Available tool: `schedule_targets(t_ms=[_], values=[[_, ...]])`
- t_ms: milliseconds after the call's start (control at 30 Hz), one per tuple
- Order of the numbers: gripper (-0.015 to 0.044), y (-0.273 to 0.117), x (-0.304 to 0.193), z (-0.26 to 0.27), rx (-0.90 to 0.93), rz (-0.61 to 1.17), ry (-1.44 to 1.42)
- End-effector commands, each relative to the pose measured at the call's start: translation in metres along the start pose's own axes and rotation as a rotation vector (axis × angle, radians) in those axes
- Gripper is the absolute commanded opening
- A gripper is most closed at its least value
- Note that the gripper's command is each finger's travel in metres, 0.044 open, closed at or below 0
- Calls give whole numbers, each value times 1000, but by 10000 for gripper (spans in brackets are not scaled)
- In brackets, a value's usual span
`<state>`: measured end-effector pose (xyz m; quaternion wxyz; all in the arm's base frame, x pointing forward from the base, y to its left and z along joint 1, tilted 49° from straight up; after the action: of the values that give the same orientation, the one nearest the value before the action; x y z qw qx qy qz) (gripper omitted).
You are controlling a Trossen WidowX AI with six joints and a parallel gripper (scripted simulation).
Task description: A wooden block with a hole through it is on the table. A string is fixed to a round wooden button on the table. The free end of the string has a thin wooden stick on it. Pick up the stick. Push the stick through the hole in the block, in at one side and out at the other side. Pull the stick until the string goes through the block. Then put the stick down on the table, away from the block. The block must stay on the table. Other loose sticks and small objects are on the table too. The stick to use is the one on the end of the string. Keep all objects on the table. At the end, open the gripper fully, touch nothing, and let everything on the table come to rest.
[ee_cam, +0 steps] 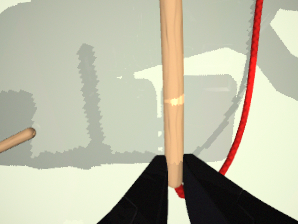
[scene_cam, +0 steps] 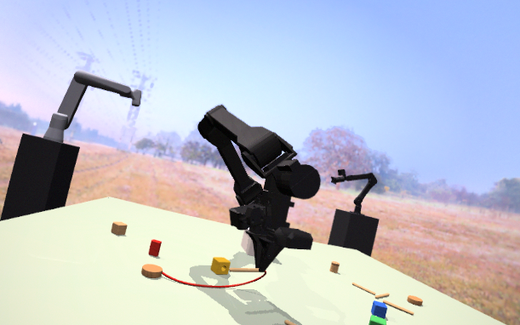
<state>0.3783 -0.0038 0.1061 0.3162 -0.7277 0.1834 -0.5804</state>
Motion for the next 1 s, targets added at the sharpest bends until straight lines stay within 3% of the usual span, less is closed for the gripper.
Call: schedule_targets(t_ms=[0,967], values=[[0,0,6,1,1,-5,184],[0,0,35,5,5,-11,1265]])
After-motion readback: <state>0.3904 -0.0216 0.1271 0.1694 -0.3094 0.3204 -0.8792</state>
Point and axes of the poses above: the point midway between the two fingers, 35 mm back from their tips, its own y axis out along the fingers, its own z axis across the jaws, x = y × z, the point moved 6 cm from there along -y, back along the fingers, and after that the axes turned 8 degrees about y, right-handed, at the moved point
